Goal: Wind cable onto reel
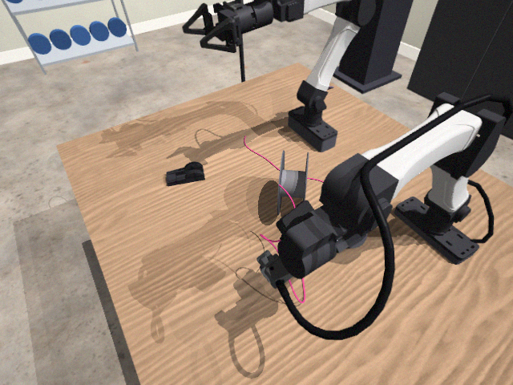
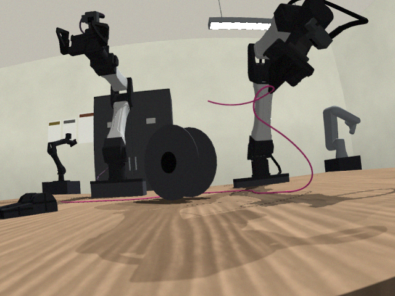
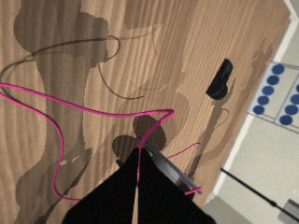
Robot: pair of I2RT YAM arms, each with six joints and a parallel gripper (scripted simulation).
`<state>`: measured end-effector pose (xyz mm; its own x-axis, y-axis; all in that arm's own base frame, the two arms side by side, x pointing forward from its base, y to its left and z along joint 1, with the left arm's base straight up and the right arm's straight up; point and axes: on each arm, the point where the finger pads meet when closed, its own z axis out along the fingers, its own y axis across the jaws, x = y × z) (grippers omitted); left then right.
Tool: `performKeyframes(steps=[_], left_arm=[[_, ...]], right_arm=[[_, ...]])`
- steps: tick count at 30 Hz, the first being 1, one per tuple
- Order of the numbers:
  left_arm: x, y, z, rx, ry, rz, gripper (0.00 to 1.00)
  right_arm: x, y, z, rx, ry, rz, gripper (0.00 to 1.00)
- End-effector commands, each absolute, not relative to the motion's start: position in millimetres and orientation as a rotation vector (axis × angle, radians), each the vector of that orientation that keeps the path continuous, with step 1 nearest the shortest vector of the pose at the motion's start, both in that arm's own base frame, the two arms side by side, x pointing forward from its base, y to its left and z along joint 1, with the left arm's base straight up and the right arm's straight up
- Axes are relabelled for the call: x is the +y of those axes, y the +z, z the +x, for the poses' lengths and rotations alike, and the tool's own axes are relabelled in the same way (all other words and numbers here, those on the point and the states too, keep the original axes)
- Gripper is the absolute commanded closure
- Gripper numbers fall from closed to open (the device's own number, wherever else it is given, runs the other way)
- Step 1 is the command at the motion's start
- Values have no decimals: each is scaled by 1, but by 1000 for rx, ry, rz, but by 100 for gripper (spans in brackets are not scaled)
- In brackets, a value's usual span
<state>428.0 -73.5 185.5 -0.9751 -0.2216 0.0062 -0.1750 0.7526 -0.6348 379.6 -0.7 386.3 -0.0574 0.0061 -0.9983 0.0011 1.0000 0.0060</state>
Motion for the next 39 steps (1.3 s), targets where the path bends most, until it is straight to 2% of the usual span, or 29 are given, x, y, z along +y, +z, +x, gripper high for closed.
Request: performKeyframes(steps=[1,29,37,39], left_arm=[[-79,203,420,2856,-1053,-297,100],[-77,205,426,2848,-1052,-306,100],[-78,203,425,2854,-1054,-311,100],[-78,203,425,2854,-1054,-311,100]], right_arm=[[1,397,381,1576,-7,-5,0],[1,397,381,1576,-7,-5,0],[1,397,381,1576,-7,-5,13],[1,397,381,1576,-7,-5,13]])
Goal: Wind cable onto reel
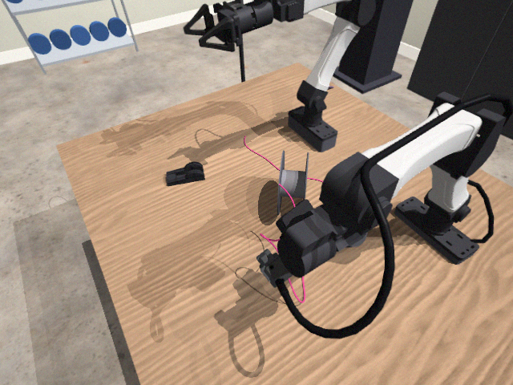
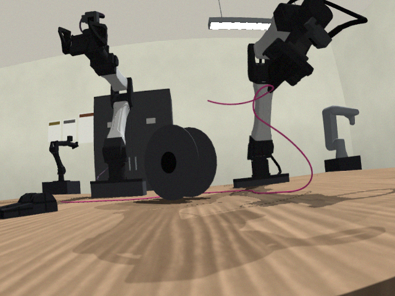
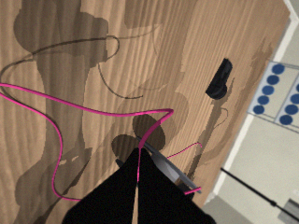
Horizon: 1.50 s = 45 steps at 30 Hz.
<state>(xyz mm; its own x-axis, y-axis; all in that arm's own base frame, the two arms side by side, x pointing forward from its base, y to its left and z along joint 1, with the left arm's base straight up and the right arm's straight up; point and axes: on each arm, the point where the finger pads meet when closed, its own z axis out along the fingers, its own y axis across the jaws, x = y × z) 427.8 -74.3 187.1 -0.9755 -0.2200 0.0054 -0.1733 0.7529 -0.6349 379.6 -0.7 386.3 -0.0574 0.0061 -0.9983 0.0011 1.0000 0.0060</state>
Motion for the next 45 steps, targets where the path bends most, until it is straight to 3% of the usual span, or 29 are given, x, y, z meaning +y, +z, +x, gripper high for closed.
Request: performKeyframes(steps=[1,7,35,45], left_arm=[[-78,203,425,2854,-1054,-311,100],[-78,203,425,2854,-1054,-311,100],[-78,203,425,2854,-1054,-311,100],[-78,203,425,2854,-1054,-311,100]], right_arm=[[1,397,381,1576,-7,-5,15],[1,397,381,1576,-7,-5,25],[21,385,375,1607,42,-86,25],[46,350,366,1694,95,-186,25]])
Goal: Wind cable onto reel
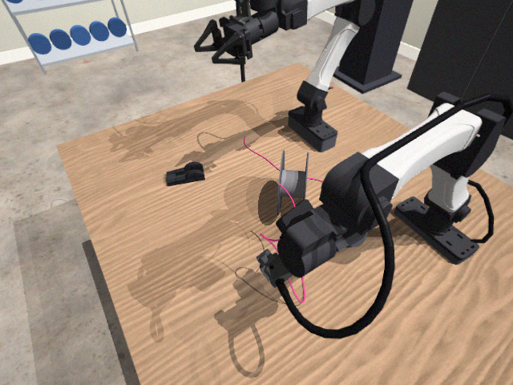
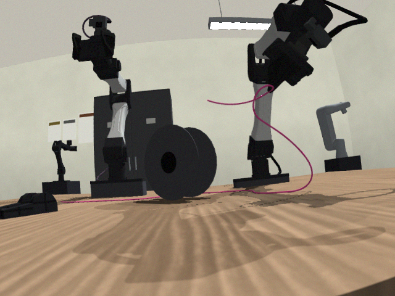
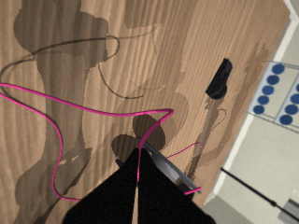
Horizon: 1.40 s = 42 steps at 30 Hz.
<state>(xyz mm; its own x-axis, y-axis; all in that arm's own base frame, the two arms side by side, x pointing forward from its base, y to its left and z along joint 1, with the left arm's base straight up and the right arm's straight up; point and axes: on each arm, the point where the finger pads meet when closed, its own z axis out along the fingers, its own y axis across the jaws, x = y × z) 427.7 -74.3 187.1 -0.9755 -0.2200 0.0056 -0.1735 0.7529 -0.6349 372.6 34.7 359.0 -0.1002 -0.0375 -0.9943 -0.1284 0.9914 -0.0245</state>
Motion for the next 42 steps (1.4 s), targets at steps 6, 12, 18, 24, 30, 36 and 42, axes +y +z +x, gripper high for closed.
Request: performKeyframes(steps=[6,12,18,24,30,36,42], left_arm=[[-78,203,425,2854,-1054,-311,100],[-78,203,425,2854,-1054,-311,100],[-78,203,425,2854,-1054,-311,100],[-78,203,425,2854,-1054,-311,100],[-78,203,425,2854,-1054,-311,100],[-78,203,425,2854,-1054,-311,100],[-78,203,425,2854,-1054,-311,100]], right_arm=[[58,337,361,1722,123,-236,25],[77,315,352,1767,170,-323,25],[97,292,339,1808,223,-417,25],[109,282,329,1823,256,-479,25],[127,255,313,1869,318,-579,25],[143,235,296,1896,372,-670,25],[151,221,284,1914,407,-726,25]])
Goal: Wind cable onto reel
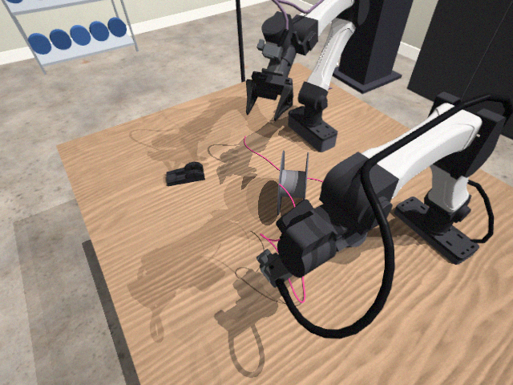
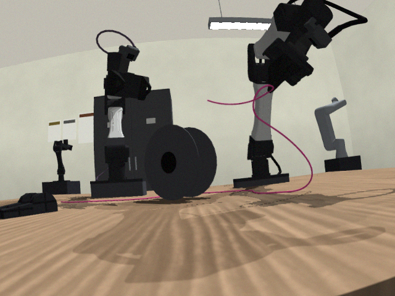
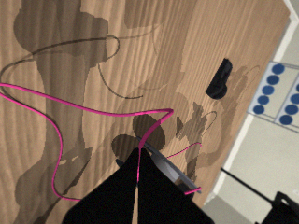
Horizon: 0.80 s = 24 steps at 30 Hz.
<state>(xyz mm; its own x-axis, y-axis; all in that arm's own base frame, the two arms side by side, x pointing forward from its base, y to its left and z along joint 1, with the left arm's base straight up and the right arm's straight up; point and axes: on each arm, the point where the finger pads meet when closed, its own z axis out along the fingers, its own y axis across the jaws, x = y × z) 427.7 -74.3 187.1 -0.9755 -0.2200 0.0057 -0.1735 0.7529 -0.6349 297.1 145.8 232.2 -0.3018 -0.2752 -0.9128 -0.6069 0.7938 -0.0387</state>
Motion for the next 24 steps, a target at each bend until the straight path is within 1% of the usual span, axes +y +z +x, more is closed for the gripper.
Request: performKeyframes(steps=[1,13,24], left_arm=[[-78,203,425,2854,-1054,-311,100],[-78,203,425,2854,-1054,-311,100],[-78,203,425,2854,-1054,-311,100]], right_arm=[[153,220,282,1914,414,-738,25],[170,196,256,1940,491,-859,25],[175,187,246,1946,521,-904,25]])
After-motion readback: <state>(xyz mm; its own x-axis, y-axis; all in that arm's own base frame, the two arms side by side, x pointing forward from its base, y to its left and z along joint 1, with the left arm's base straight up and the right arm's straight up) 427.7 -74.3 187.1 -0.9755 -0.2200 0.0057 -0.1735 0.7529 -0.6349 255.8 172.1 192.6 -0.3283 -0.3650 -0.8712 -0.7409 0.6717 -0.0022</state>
